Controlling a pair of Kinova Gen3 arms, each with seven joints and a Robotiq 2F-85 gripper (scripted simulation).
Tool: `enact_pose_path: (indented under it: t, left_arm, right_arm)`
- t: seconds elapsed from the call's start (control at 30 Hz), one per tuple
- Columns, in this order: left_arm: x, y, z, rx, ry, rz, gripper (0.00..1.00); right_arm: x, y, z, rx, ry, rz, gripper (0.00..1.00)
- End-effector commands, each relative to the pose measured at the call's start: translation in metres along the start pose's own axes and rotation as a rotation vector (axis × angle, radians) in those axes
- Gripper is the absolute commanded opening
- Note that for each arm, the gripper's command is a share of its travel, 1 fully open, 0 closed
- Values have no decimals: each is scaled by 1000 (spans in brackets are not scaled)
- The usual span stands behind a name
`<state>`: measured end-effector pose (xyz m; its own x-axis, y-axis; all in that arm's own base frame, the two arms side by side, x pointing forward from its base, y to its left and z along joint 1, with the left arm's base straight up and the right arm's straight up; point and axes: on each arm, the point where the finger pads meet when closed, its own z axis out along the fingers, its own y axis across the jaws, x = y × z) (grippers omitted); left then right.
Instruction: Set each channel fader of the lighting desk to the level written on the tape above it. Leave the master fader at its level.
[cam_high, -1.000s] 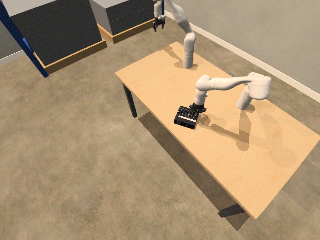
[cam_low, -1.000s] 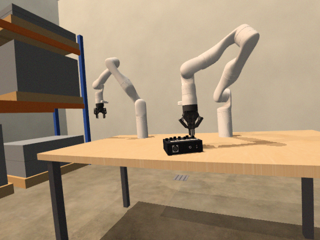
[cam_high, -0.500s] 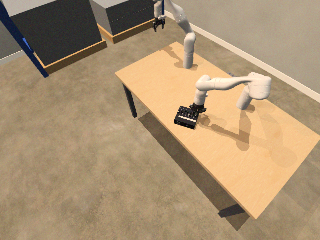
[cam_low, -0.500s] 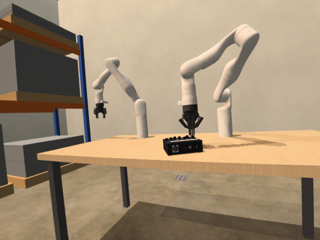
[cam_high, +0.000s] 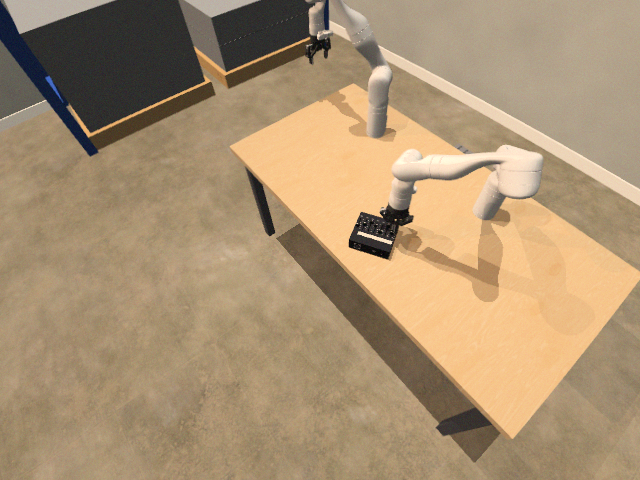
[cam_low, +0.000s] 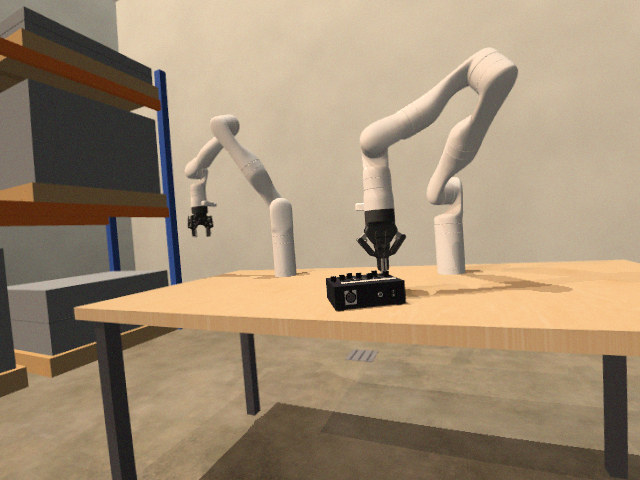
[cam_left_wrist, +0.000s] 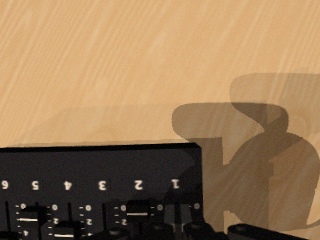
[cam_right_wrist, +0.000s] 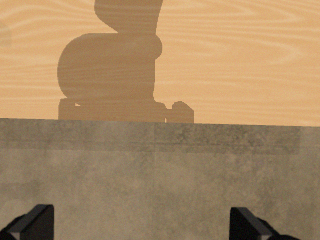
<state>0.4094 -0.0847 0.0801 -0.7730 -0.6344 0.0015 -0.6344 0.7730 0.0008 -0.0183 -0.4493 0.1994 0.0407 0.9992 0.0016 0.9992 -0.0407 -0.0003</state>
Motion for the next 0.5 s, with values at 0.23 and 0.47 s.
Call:
enact_pose_path:
  t: [0.23,0.47]
  left_arm:
    - [0,0,-7,1,-2,1,99]
    - [0,0,-23,1,-2,1,99]
  right_arm:
    - [0,0,-1,0,-2,0,1000]
    - [0,0,-1,0,-2,0,1000]
